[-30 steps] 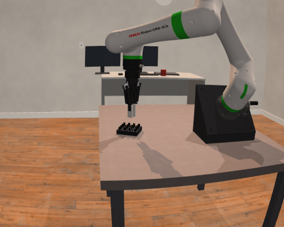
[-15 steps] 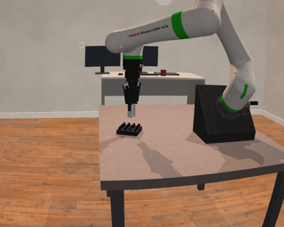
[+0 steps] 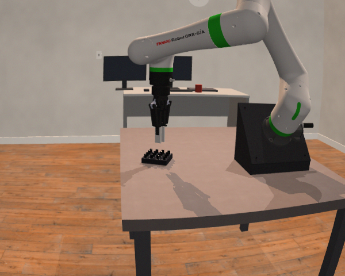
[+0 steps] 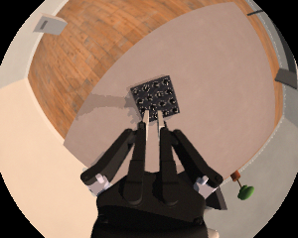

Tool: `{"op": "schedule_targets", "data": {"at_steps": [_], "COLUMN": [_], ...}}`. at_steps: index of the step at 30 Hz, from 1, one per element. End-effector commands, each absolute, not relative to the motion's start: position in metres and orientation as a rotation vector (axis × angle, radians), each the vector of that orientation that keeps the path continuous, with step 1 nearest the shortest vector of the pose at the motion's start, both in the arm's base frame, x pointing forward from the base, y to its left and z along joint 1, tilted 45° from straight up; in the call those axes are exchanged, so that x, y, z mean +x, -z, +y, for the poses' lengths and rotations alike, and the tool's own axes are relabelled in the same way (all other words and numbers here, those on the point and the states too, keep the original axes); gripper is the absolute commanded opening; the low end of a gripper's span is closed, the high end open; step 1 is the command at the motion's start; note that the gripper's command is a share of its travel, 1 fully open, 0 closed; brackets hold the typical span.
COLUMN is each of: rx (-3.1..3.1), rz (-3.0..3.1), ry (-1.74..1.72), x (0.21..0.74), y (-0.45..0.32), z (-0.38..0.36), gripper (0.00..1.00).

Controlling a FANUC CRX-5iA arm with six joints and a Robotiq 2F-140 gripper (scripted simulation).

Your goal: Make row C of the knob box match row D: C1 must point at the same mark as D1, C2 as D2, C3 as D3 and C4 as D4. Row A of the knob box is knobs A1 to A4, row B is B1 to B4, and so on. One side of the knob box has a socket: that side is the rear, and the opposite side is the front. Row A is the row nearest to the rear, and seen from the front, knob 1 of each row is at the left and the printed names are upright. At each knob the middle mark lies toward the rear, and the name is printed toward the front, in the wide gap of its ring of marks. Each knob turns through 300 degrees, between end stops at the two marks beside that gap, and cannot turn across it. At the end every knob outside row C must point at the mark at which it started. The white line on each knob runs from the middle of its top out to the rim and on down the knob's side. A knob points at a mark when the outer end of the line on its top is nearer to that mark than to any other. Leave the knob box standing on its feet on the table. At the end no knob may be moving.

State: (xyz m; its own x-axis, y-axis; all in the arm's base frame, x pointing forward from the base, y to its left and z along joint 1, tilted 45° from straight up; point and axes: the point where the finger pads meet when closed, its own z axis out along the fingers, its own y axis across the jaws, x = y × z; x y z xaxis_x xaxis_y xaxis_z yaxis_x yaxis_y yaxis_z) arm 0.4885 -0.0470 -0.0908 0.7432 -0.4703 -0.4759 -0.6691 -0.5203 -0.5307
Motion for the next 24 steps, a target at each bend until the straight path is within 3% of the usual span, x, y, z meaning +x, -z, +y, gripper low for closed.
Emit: {"op": "schedule_targets", "data": {"at_steps": [1, 24], "rx": [-2.218, -2.218], "rz": [0.853, 0.853], "ry": [-0.354, -0.354], "x": [0.4886, 0.4887], "y": [0.0907, 0.0987], "z": [-0.0472, -0.0390], "gripper": [0.12, 0.12]}}
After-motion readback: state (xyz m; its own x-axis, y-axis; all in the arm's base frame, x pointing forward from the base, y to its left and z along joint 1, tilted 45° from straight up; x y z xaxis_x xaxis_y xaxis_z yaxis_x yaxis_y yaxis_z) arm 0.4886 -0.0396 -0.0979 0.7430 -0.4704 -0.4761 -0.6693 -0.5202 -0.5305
